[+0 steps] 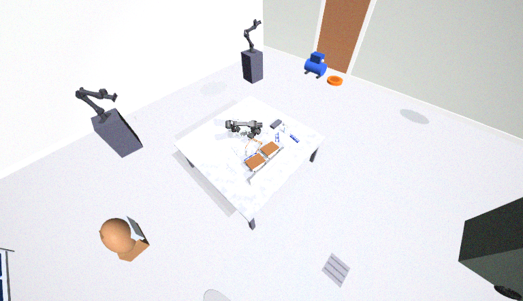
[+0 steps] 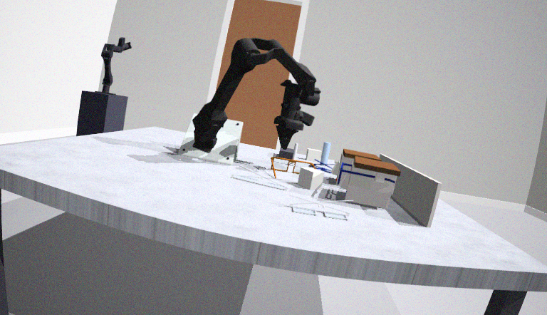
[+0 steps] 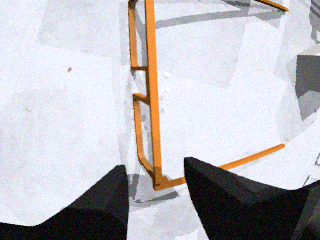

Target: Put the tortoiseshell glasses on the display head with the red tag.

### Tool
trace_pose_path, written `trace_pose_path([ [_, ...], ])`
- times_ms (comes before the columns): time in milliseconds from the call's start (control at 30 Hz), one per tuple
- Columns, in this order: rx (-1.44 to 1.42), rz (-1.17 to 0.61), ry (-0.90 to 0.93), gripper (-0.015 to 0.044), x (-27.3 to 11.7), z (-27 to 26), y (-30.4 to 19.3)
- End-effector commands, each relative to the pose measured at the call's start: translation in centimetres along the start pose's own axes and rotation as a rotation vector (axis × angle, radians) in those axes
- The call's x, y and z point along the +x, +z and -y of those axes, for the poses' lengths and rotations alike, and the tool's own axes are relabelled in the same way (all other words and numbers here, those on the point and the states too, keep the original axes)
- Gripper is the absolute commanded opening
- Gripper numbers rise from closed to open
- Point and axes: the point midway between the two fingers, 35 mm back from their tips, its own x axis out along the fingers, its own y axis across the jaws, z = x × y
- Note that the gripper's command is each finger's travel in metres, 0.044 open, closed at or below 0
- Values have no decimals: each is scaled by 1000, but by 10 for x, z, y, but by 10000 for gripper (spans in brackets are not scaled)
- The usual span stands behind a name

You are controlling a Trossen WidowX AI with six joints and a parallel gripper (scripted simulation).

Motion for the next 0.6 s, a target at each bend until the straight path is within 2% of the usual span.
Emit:
trace_pose_path([
  [0,0,-3,-1,200,2,1,0],
  [333,30,-10,-1,200,-3,7,0],
  [400,30,-10,-1,147,-3,7,0],
  [567,30,-10,-1,140,-3,7,0],
])
